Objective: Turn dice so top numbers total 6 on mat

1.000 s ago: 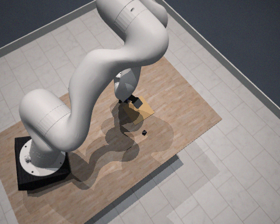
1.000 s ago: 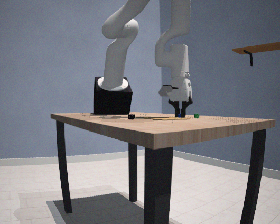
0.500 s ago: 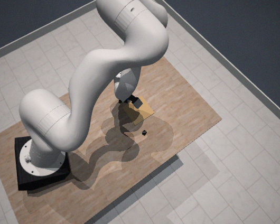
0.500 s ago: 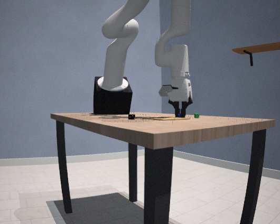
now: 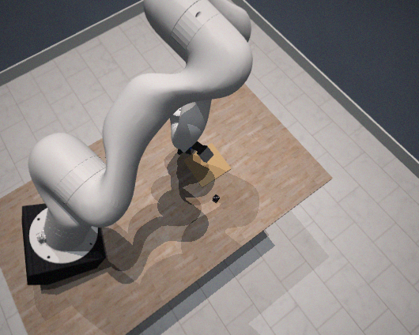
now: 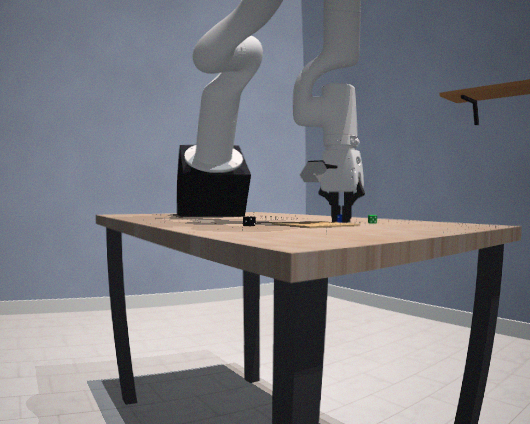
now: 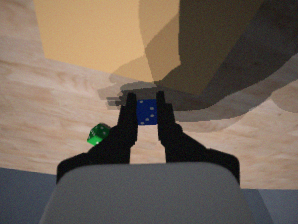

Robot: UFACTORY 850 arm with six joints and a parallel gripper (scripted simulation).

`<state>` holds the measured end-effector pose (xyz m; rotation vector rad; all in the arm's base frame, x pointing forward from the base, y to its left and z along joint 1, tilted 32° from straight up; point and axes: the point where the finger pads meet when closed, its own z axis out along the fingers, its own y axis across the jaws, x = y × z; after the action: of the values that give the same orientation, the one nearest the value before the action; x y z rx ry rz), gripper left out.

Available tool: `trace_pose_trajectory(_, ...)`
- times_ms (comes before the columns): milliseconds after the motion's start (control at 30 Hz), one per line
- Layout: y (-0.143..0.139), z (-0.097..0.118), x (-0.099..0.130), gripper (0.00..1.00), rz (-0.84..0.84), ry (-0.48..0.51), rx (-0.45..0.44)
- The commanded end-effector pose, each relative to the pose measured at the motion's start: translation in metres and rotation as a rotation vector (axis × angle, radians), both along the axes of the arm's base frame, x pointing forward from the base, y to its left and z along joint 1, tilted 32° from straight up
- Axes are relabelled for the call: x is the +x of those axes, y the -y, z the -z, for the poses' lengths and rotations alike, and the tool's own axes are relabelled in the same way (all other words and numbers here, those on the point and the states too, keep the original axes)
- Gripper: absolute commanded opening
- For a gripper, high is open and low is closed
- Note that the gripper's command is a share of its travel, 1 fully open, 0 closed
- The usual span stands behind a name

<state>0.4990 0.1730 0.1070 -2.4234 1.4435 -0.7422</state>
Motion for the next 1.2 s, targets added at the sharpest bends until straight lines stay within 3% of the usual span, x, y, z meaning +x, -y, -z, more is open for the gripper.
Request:
trace_pose_trajectory(0,-0.001,-0.008,-0.005,0.15,0.000,0.001,0.000)
trace_pose_trajectory(267,-0.004,-0.056,-0.034,0.15,0.000,0.001,0.000)
trace_pose_trajectory(533,-0.006,-0.081,-0.050,0.15,0.000,0.001,0.000)
trace_pose_trajectory(1167,0.000,-0.088,-0.044,0.15,-0.053,0.007,-0.021)
